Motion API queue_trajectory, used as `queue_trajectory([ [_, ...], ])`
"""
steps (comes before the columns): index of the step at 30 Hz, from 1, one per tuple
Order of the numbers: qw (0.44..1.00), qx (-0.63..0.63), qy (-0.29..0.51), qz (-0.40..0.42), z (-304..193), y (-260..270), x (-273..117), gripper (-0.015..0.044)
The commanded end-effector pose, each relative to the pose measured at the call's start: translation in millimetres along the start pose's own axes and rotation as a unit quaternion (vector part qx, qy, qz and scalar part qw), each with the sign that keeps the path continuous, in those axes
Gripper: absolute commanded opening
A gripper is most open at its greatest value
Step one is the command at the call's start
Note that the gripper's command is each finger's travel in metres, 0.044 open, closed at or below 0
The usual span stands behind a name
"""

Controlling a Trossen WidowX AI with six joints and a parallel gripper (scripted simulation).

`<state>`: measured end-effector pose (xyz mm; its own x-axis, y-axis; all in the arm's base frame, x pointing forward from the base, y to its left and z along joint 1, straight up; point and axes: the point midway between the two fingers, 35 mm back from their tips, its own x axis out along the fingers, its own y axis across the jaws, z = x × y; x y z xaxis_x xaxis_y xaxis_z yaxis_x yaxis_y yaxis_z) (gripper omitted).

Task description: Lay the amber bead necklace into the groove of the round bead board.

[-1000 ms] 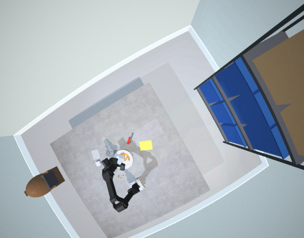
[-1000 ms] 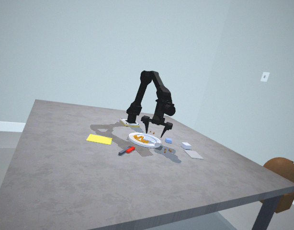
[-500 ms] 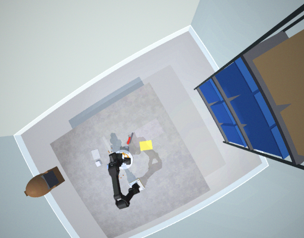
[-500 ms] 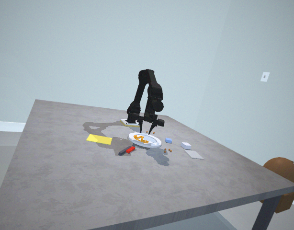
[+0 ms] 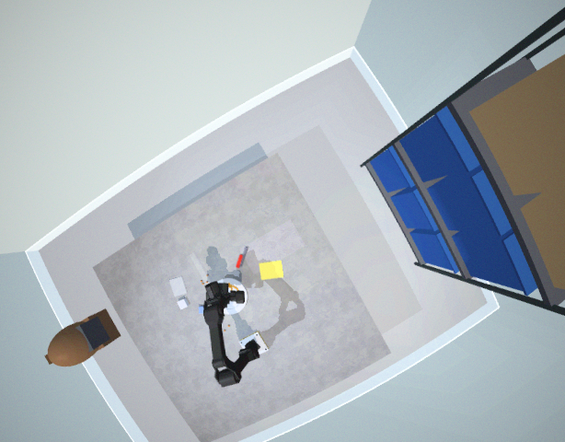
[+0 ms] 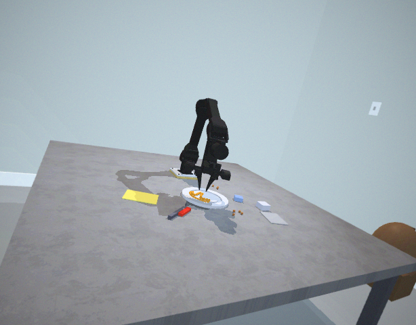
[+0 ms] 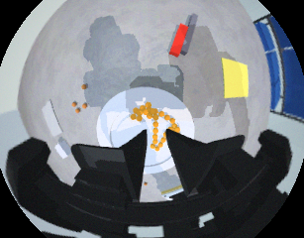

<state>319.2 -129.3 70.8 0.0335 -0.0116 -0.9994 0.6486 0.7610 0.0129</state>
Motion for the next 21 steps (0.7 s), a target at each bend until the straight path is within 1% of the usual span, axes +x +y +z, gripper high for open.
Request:
queue_trajectory([
  [1, 1.0, 0.0, -0.001, 0.0, 0.6, 0.0, 3.1, 0.012],
  [21, 1.0, -0.002, 0.002, -0.003, -0.2, -1.7, 31.6, 0.012],
])
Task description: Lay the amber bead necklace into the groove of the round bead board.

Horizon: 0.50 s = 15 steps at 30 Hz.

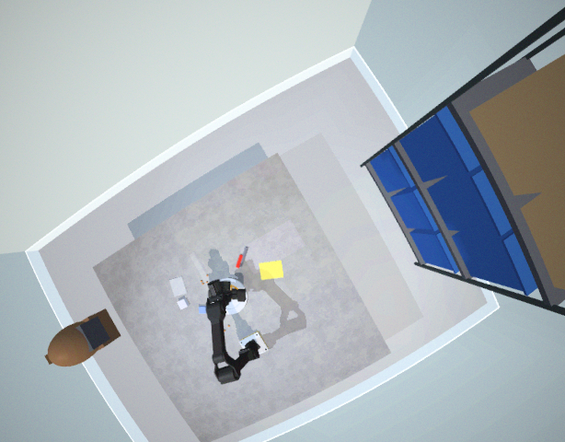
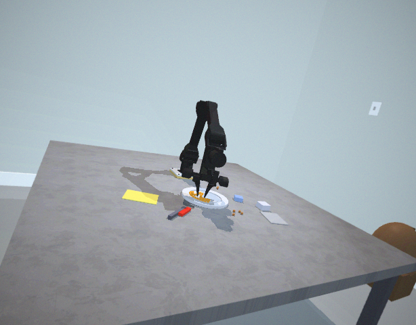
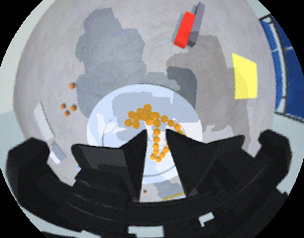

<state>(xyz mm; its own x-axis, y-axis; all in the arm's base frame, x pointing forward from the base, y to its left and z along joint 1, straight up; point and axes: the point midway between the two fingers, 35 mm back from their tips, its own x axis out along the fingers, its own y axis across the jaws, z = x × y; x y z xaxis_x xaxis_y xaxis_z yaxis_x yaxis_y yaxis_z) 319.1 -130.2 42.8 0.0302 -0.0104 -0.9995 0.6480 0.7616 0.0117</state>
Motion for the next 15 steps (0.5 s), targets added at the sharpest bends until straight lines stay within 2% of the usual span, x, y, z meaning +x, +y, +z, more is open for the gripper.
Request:
queue_trajectory([
  [1, 1.0, -0.002, 0.0, -0.002, 0.2, -0.6, 3.6, 0.012],
  [6, 1.0, 0.0, 0.0, 0.0, -0.1, -0.1, 0.8, 0.0],
  [15, 1.0, 0.0, 0.0, 0.0, -0.1, -0.1, 0.8, 0.0],
])
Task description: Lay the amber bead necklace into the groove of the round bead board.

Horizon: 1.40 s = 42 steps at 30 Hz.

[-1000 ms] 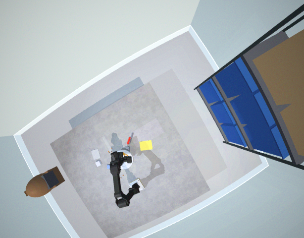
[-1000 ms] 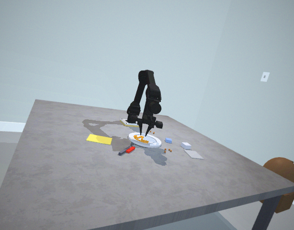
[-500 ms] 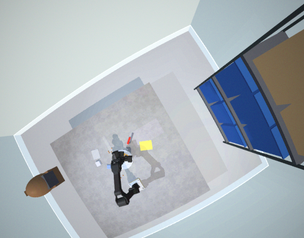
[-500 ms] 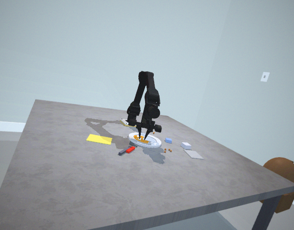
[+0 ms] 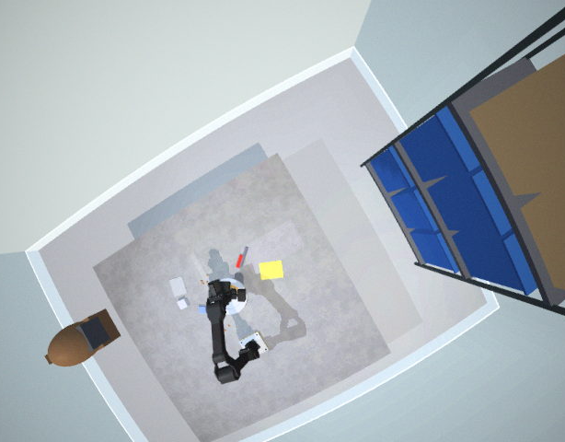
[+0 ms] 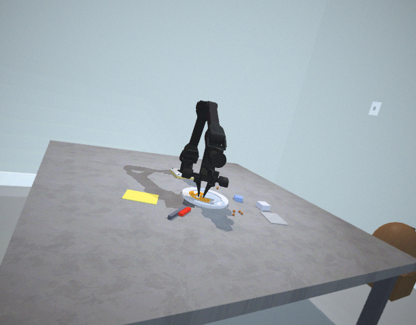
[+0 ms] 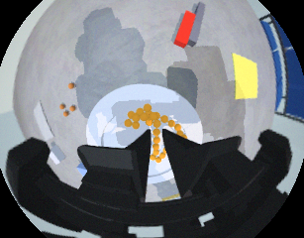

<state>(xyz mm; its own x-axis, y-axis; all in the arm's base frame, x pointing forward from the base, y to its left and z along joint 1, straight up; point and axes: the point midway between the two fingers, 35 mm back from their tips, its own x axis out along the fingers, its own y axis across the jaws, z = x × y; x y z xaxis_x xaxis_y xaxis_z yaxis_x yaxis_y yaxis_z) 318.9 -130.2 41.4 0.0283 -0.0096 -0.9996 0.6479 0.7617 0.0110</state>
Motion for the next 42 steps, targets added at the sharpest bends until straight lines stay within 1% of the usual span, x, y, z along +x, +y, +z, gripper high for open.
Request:
queue_trajectory([
  [1, 1.0, 0.0, -0.001, 0.0, 0.1, 0.0, -0.6, 0.0],
  [28, 1.0, 0.0, -0.001, 0.0, 0.1, 0.0, -0.6, 0.0],
  [38, 1.0, -0.002, -0.001, -0.002, 0.4, -0.5, -6.4, 0.0],
  [42, 1.0, -0.002, -0.001, -0.002, -0.6, -8.3, -6.3, 0.0],
])
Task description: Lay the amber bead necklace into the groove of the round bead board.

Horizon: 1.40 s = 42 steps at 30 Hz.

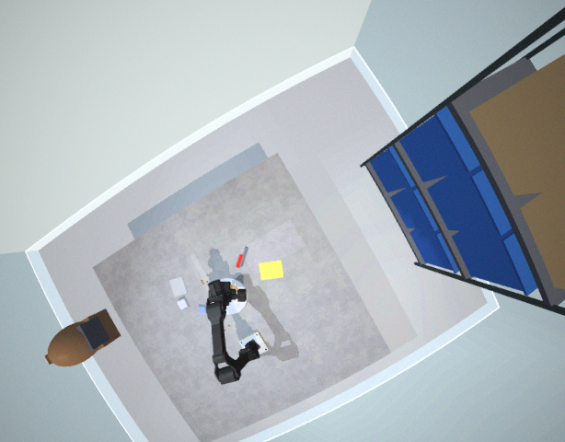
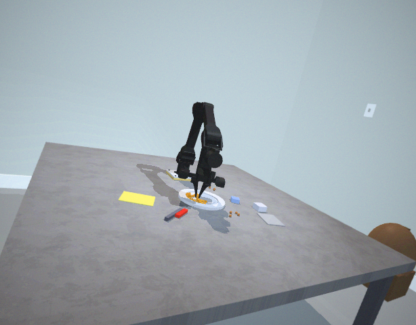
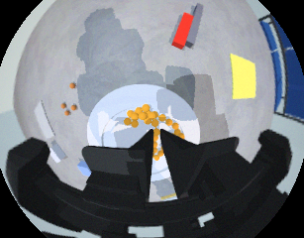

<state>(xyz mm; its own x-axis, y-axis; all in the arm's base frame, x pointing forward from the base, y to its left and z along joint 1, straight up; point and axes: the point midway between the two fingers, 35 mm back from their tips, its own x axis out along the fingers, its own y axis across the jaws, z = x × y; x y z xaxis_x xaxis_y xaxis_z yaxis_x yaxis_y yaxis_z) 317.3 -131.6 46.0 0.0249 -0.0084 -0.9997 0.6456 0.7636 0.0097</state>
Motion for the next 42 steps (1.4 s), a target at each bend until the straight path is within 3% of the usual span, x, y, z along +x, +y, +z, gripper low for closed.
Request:
queue_trajectory([
  [1, 1.0, 0.0, -0.002, -0.001, -0.7, -7.9, -1.7, 0.0],
  [11, 1.0, 0.0, -0.002, -0.001, -0.8, -8.5, 2.5, 0.0],
  [28, 1.0, 0.001, 0.0, -0.001, -1.3, -7.9, 0.8, 0.044],
  [42, 1.0, 0.0, -0.002, -0.001, -1.3, -7.9, -1.7, 0.044],
])
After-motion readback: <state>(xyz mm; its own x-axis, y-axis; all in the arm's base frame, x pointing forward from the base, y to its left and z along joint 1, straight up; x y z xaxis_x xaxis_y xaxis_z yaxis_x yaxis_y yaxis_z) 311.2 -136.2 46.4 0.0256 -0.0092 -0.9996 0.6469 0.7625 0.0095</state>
